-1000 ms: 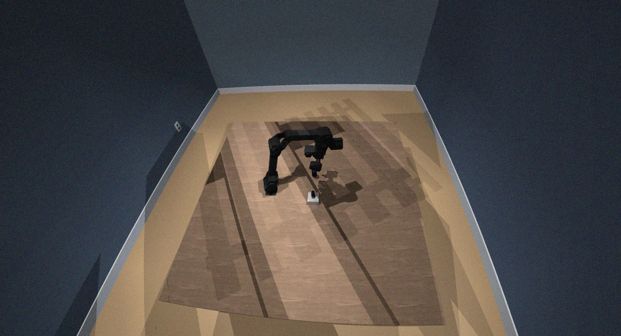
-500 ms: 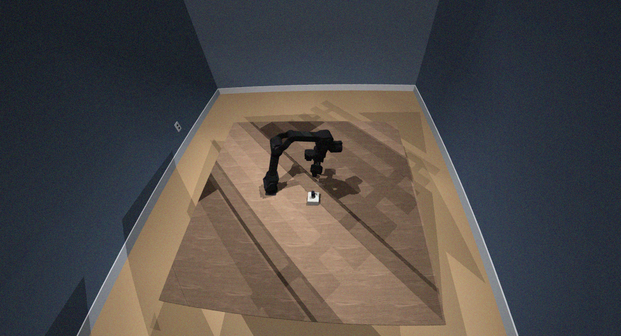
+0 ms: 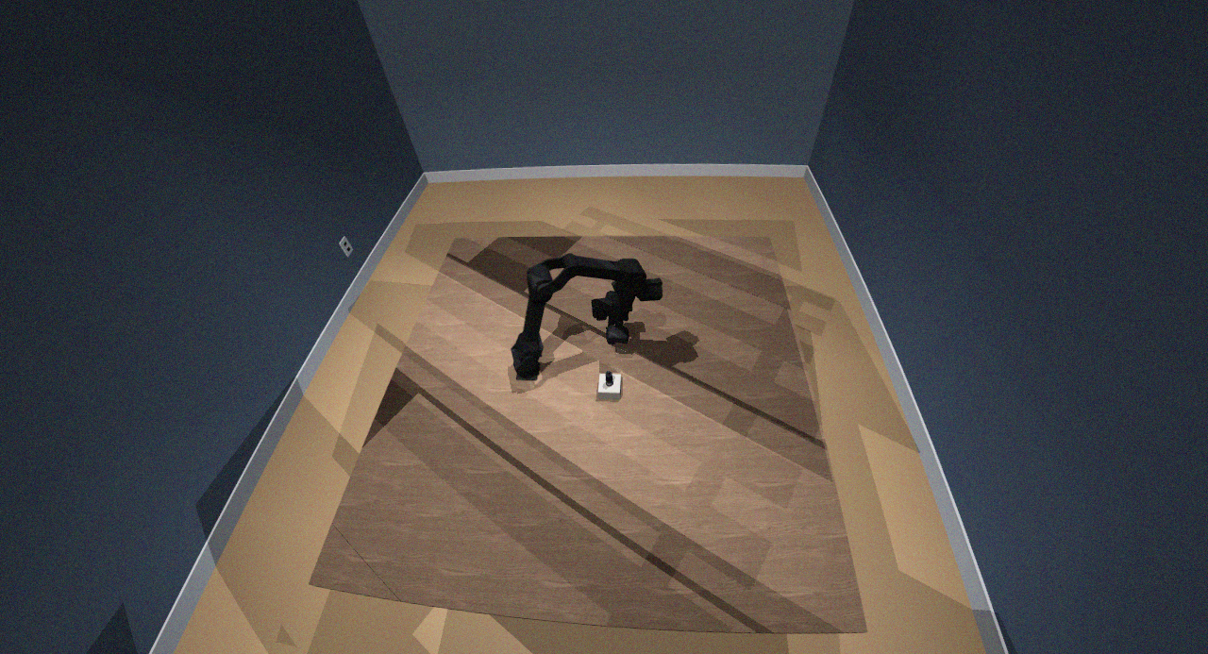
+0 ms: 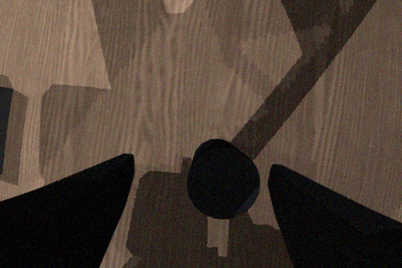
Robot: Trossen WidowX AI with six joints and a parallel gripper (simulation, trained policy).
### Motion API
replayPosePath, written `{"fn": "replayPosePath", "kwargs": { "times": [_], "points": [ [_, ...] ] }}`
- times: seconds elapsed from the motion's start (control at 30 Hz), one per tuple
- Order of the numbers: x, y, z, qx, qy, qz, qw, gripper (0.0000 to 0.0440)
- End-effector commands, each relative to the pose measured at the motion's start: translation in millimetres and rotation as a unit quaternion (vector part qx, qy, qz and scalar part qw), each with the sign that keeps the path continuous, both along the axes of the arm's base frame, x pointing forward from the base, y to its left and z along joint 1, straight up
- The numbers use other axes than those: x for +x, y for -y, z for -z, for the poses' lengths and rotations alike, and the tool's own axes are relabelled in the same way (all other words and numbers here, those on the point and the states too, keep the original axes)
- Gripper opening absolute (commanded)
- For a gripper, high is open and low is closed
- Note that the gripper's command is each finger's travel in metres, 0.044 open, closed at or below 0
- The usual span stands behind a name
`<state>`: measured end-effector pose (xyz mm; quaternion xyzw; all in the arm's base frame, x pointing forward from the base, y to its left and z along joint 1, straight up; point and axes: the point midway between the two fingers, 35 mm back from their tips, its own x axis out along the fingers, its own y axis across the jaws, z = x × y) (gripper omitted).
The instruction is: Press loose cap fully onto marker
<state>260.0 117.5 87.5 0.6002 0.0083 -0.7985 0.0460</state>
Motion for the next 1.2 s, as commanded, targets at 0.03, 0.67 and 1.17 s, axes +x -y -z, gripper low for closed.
{"fn": "replayPosePath", "kwargs": {
  "times": [0.03, 0.67, 1.17],
  "points": [
    [-4, 0, 14, -0.006, -0.002, -0.024, 1.0, 0.028],
    [-4, -1, 16, -0.005, 0.037, -0.083, 0.996, 0.0058],
    [17, 12, -34, 0.009, 0.094, -0.079, 0.992, 0.0044]
  ]
}}
